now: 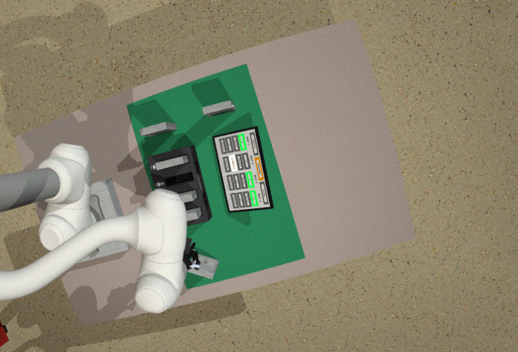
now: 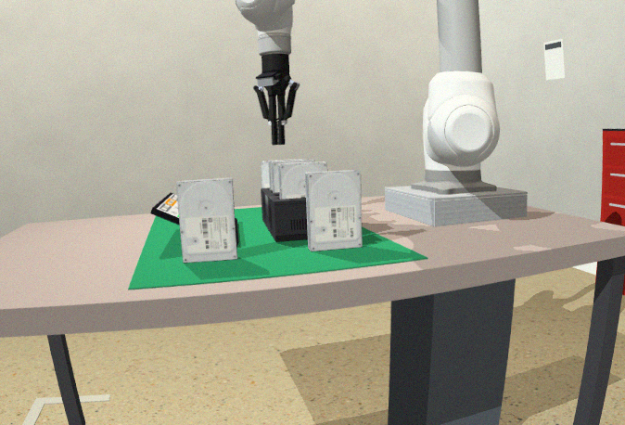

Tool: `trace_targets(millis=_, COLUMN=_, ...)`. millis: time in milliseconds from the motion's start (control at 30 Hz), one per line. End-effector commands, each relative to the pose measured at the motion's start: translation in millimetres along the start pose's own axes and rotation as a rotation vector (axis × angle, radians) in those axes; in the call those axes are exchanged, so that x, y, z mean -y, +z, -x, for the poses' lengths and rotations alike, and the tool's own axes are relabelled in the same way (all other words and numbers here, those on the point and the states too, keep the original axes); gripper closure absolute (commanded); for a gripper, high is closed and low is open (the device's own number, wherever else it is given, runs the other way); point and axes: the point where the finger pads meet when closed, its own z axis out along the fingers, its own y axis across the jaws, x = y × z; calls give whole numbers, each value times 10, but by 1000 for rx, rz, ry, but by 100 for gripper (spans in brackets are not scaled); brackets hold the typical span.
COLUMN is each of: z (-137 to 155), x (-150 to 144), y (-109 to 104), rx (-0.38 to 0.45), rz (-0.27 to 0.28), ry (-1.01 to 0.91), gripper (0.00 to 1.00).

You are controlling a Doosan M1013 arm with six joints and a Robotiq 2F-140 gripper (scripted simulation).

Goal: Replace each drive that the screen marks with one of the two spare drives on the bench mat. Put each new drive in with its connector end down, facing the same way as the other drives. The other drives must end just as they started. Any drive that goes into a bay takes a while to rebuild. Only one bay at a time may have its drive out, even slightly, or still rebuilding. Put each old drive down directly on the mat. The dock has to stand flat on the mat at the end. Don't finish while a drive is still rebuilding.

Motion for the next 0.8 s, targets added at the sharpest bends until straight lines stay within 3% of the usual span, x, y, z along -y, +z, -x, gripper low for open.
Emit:
trace_targets(millis=0, z=518, x=-239, y=0, rx=-7, rz=-1, ry=1, gripper=11)
trace_targets(millis=33, z=518, x=-239, y=0, rx=-7, rz=-1, ry=1, gripper=11)
trace_targets(millis=67, z=875, x=-387, y=1, rx=-7, rz=-1, ry=1, gripper=11)
trace_targets(millis=167, z=1097, x=-489, y=4, rx=-7, rz=-1, ry=1, gripper=11)
trace_targets(millis=767, z=1097, x=-489, y=4, rx=-7, rz=-1, ry=1, gripper=11)
